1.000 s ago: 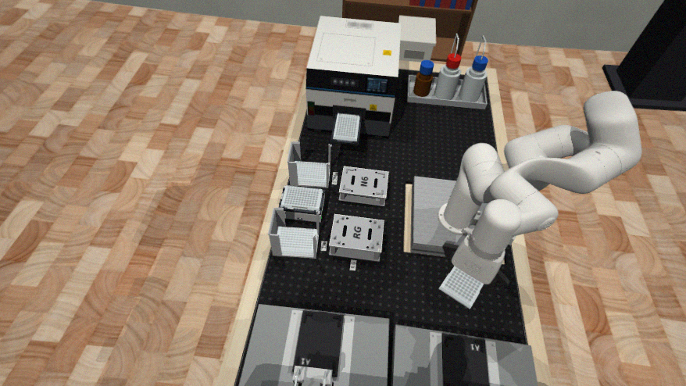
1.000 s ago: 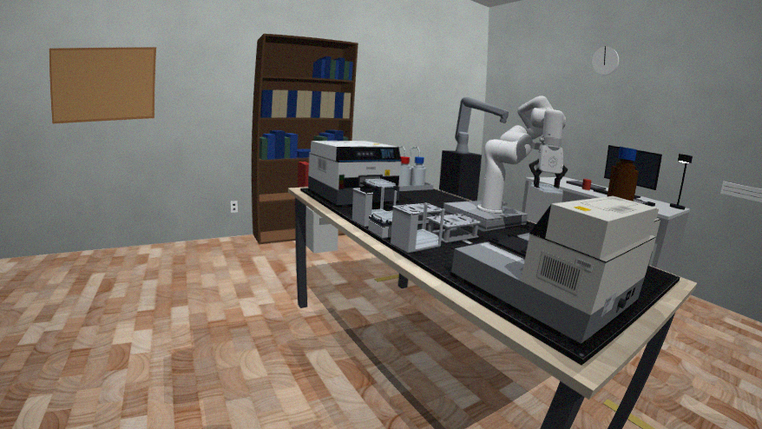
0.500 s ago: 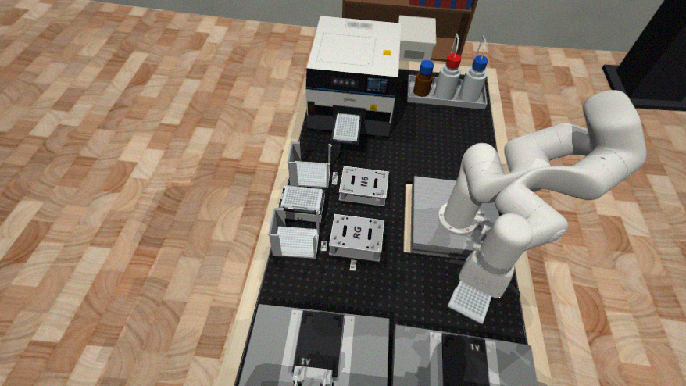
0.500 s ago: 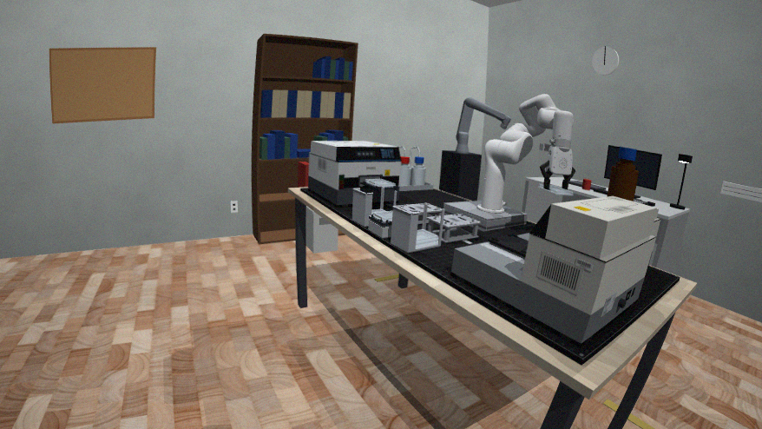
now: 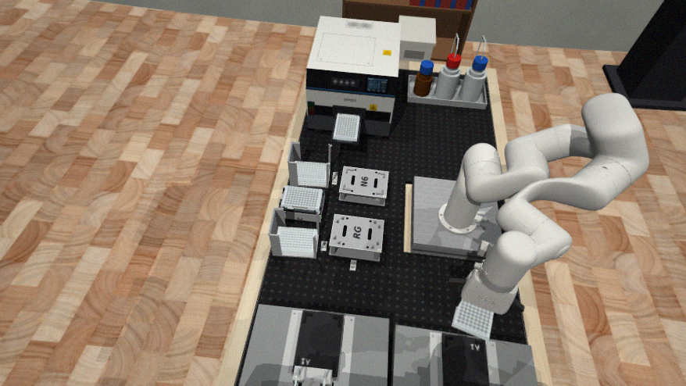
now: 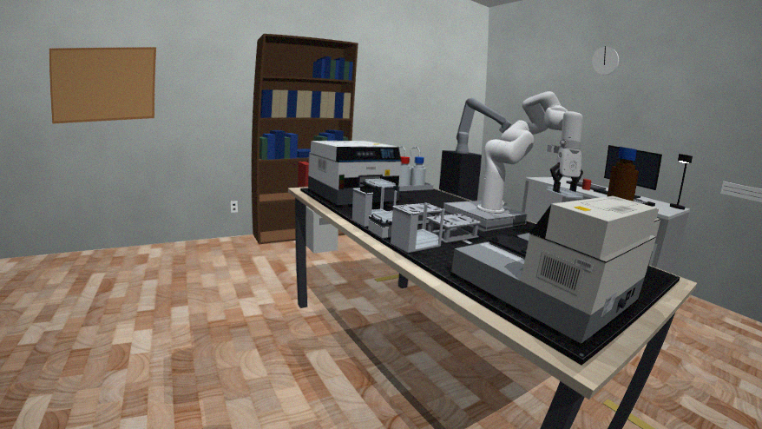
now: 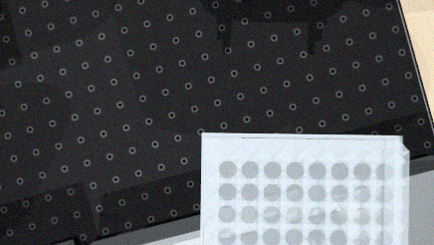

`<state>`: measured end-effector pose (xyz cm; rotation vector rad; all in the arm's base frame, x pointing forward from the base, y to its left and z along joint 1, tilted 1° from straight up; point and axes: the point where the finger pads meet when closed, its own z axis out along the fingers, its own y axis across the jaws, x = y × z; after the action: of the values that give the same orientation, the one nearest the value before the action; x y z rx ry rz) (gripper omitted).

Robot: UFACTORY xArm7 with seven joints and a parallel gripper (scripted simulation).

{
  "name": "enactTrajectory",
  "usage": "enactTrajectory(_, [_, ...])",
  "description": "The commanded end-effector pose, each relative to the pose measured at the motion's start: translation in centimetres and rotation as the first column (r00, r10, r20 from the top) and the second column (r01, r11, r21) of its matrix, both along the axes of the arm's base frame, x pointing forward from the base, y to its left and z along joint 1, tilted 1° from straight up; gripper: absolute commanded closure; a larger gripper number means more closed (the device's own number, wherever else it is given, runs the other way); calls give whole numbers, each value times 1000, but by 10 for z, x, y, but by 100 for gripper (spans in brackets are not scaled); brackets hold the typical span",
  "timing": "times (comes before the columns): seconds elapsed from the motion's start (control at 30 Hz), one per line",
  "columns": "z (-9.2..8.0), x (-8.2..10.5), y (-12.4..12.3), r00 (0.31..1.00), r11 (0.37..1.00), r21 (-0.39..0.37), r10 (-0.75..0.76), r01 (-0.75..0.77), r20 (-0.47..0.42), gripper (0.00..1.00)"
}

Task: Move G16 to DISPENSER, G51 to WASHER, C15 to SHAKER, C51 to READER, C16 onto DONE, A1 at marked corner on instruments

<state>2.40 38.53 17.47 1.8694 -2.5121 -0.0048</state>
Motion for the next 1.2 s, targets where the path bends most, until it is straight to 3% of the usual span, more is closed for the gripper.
enactTrajectory(0.0, [1,0,18,998,998,2,57,-57,0,100])
enactTrajectory(0.97, [1,-1,96,965,965,4,263,-263,0,100])
enactTrajectory(1.17, [1,-1,97,965,965,4,263,-263,0,100])
